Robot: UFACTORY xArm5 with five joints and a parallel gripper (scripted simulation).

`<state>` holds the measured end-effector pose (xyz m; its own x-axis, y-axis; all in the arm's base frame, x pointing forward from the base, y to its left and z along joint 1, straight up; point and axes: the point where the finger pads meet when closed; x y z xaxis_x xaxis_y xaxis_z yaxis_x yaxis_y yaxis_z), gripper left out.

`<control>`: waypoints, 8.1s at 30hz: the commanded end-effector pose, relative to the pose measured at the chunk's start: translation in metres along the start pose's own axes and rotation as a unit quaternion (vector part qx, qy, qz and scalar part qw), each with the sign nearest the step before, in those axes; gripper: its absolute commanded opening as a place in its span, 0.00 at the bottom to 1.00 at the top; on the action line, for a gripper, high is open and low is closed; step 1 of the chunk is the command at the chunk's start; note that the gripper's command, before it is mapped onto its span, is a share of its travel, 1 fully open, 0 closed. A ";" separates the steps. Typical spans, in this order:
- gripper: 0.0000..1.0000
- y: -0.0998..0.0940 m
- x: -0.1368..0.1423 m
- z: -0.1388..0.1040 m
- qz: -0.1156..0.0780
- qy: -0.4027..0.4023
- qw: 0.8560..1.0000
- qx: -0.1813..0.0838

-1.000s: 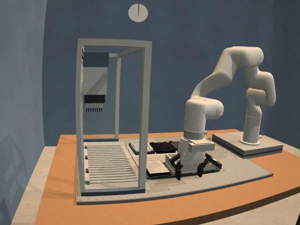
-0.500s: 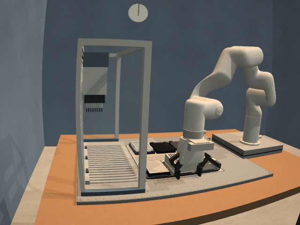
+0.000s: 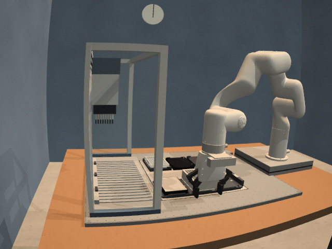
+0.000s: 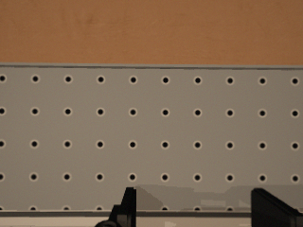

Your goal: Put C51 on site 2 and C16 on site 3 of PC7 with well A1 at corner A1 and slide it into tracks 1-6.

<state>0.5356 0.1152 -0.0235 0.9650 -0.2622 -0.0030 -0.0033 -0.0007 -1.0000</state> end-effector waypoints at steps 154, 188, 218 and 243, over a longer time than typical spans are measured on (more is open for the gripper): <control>0.81 -0.117 -0.043 -0.005 -0.002 0.166 0.986 0.001; 0.81 -0.116 -0.169 -0.085 -0.001 0.618 0.786 0.001; 0.81 -0.108 -0.185 -0.095 -0.001 0.707 0.707 0.001; 0.81 -0.073 -0.185 -0.095 0.000 0.707 0.707 0.001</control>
<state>0.3304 0.0718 0.0536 -0.2625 -0.9649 0.0020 -0.0041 -0.0009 -1.0000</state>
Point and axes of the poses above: the point where the finger pads meet when closed, its own y axis out along the fingers, its own x axis across the jaws, z = x × y, and after that the axes turned 4 degrees about y, right-handed
